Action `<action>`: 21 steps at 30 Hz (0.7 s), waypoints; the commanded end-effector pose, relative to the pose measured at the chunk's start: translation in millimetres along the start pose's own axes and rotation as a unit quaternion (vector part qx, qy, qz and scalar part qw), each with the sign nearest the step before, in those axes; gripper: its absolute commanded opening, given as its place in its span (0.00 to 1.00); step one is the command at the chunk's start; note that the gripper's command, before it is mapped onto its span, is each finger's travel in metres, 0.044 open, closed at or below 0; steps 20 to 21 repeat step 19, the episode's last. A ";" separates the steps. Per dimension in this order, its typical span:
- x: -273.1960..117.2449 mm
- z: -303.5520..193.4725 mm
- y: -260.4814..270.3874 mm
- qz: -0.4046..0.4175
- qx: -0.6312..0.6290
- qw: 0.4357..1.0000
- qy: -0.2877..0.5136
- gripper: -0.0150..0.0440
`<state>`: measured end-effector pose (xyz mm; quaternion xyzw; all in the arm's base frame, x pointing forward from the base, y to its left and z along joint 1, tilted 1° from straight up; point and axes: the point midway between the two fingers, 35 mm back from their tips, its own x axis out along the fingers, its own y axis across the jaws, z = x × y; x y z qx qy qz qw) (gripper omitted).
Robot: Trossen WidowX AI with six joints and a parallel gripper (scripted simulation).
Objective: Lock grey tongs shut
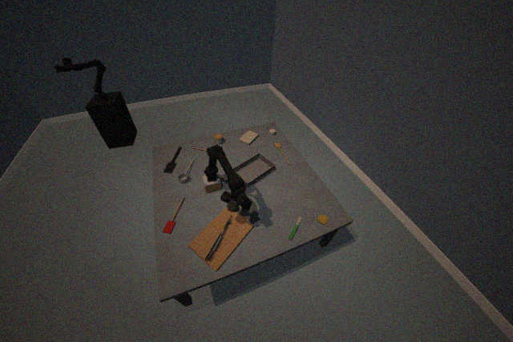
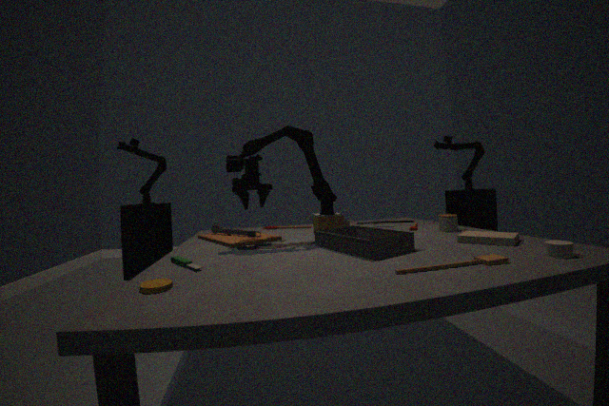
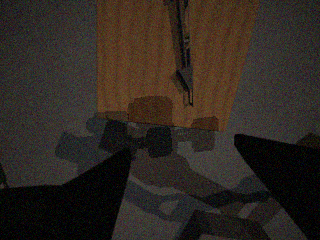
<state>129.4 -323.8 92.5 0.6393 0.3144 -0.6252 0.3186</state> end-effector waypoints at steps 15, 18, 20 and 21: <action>-37.3 -0.2 2.4 0.017 -0.005 1.000 -0.011 1.00; -37.3 -0.2 2.4 0.017 -0.005 1.000 -0.011 1.00; -37.3 -0.2 2.4 0.017 -0.005 1.000 -0.011 1.00; -37.3 -0.2 2.4 0.017 -0.005 1.000 -0.011 1.00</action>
